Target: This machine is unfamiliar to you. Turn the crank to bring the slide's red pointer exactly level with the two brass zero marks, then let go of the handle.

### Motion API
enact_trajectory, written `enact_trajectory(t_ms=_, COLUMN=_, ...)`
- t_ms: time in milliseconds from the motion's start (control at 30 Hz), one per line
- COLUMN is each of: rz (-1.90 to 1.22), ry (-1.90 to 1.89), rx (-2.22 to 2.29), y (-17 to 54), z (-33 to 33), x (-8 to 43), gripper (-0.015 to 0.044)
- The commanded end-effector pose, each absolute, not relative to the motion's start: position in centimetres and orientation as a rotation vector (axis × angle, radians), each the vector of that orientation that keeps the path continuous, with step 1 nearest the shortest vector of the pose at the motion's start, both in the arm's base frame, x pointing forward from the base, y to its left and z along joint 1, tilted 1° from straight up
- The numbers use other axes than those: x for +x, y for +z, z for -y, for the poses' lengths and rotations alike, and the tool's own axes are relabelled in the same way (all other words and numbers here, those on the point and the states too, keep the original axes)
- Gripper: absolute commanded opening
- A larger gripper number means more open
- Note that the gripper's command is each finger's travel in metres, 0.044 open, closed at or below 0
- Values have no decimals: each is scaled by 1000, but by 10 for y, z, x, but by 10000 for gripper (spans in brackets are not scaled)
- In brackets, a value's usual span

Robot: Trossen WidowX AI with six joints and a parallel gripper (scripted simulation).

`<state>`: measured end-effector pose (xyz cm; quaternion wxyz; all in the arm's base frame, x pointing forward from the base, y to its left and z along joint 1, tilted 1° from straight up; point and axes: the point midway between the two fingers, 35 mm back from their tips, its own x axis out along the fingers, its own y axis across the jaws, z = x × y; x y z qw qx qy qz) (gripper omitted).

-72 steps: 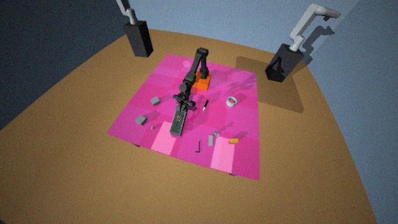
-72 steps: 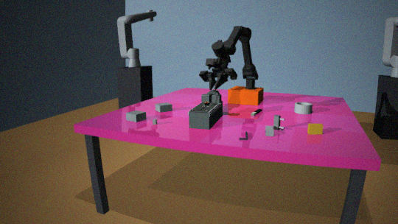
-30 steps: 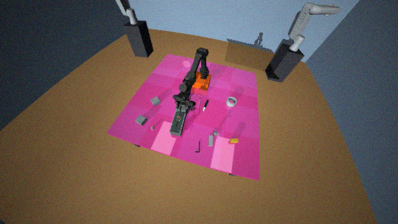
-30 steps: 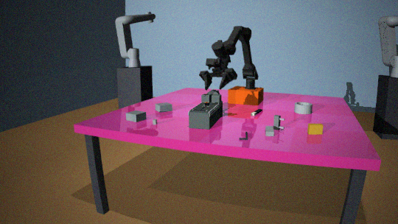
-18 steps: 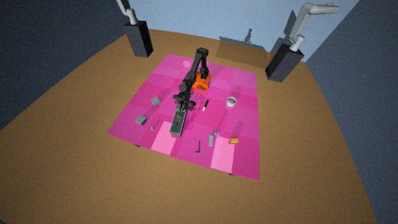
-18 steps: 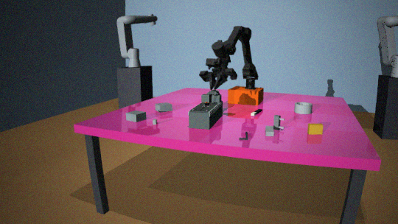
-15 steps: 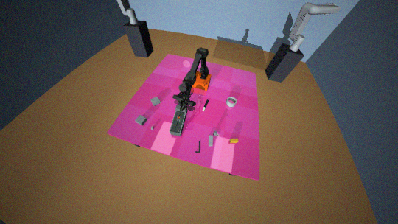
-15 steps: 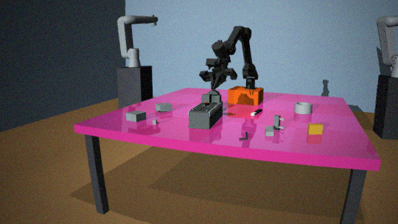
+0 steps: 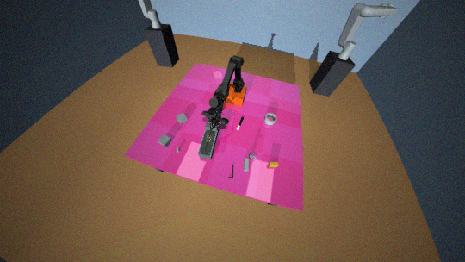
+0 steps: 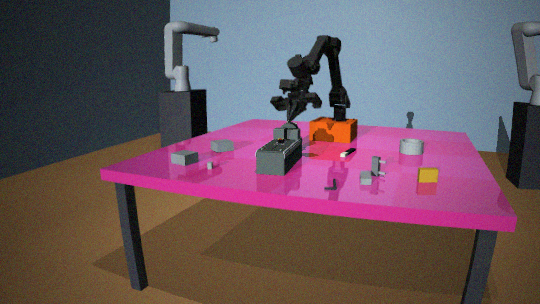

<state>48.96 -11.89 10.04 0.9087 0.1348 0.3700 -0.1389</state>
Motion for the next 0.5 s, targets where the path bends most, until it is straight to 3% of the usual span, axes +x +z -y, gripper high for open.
enact_trajectory(t_ms=0, rz=-763, ry=-287, rx=278, y=100, z=119, x=490, gripper=0)
enact_trajectory(t_ms=467, rz=-763, ry=-287, rx=278, y=100, z=119, x=490, gripper=368)
